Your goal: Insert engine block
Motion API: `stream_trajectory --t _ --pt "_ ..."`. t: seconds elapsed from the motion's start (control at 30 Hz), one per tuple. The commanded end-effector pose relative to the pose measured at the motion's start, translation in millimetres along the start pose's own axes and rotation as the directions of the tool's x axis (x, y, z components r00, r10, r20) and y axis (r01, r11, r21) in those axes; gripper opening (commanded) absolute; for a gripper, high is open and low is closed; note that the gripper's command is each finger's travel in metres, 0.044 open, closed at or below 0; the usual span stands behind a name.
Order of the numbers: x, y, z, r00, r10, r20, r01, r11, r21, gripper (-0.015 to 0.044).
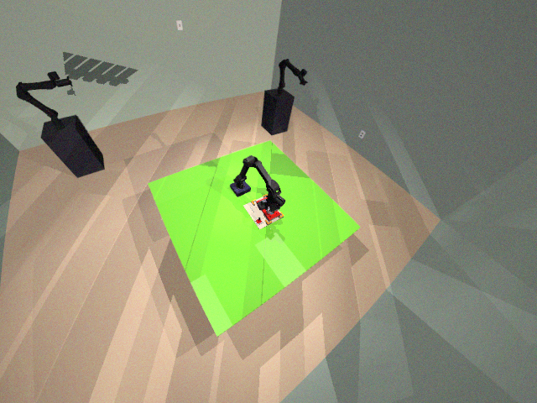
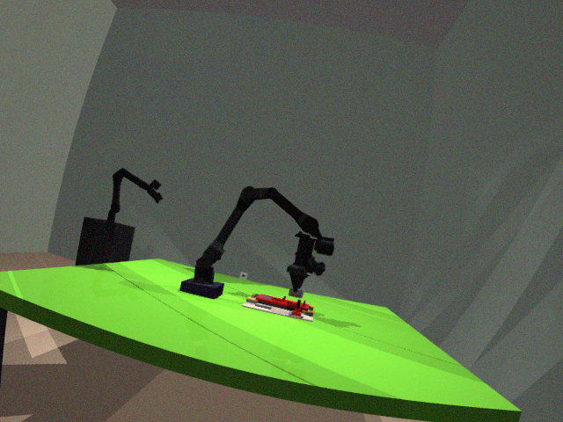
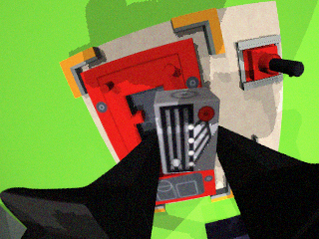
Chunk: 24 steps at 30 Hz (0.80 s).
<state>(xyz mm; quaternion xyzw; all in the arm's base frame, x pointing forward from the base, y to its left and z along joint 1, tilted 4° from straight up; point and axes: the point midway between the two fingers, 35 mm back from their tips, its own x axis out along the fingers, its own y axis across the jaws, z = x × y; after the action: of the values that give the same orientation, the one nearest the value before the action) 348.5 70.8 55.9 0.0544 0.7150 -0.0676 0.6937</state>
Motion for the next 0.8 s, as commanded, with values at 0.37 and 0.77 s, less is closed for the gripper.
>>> stream_trajectory --t 0.37,0.77 --pt "10 27 -8 1.0 0.006 -0.003 -0.006 0.985 -0.172 0.0079" --pt "11 27 -8 1.0 0.006 -0.003 -0.006 0.986 -0.166 0.0159"
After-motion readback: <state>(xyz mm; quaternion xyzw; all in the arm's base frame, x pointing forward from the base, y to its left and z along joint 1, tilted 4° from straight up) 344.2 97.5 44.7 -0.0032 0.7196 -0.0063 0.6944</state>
